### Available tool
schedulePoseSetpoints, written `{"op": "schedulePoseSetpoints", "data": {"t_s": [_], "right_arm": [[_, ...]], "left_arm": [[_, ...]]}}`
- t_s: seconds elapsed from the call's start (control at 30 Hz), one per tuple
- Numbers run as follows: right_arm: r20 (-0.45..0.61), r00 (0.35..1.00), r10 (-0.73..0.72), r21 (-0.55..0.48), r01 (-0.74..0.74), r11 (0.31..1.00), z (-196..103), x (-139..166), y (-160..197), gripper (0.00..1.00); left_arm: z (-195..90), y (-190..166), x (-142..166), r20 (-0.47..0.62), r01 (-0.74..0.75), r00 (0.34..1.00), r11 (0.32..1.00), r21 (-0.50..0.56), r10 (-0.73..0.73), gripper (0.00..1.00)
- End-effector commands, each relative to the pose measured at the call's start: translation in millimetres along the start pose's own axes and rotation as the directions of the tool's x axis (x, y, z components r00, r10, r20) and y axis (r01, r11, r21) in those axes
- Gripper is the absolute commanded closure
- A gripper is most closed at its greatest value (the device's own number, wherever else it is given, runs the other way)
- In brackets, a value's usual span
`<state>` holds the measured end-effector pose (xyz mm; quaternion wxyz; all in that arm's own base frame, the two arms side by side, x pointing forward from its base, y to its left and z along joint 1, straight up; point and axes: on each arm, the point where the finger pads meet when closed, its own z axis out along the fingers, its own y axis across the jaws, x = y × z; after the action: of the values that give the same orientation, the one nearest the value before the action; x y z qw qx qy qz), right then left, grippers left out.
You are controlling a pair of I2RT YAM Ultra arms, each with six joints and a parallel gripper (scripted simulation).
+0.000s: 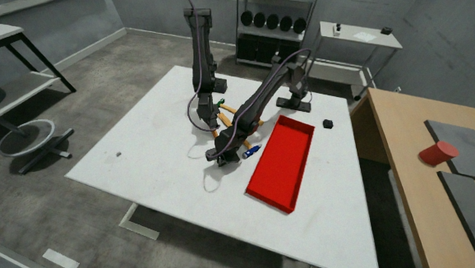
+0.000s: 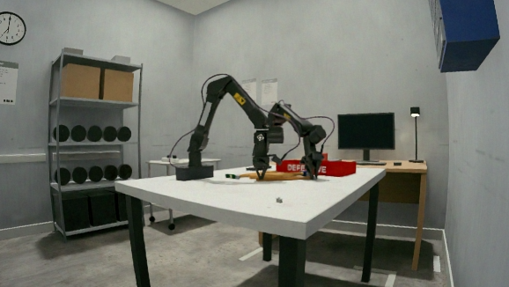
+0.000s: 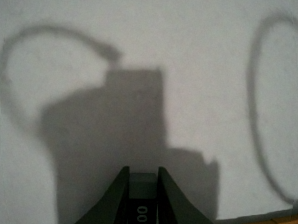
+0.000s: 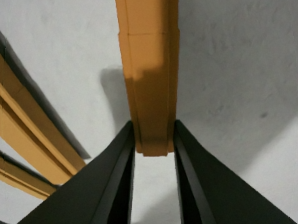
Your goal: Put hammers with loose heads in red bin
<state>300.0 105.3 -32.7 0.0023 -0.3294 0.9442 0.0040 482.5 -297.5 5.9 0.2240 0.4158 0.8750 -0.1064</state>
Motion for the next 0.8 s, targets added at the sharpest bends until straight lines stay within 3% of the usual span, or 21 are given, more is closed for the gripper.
{"op": "schedulePoseSetpoints", "data": {"t_s": [0.0,0.23,0.27,0.3,0.77], "right_arm": [[0.003,1.000,-0.001,0.010,0.001,1.000,0,-1,-1,0.83],[0.003,1.000,-0.001,0.010,0.001,1.000,0,-1,-1,0.83],[0.003,1.000,-0.001,0.010,0.001,1.000,0,-1,-1,0.83],[0.003,1.000,-0.001,0.010,0.001,1.000,0,-1,-1,0.83],[-0.092,0.996,0.008,-0.001,-0.009,1.000,8,24,3,0.83]], "left_arm": [[-16,0,-18,0.045,-0.007,0.999,1.000,-0.005,0.008,0.82],[-16,0,-17,0.046,-0.009,0.999,1.000,-0.006,0.009,0.92],[-16,0,-17,0.046,-0.009,0.999,1.000,-0.006,0.009,1.00],[-16,1,-18,0.053,-0.010,0.999,1.000,-0.009,0.010,0.91],[-22,22,-22,0.070,0.005,0.998,0.998,-0.066,0.000,0.91]]}}
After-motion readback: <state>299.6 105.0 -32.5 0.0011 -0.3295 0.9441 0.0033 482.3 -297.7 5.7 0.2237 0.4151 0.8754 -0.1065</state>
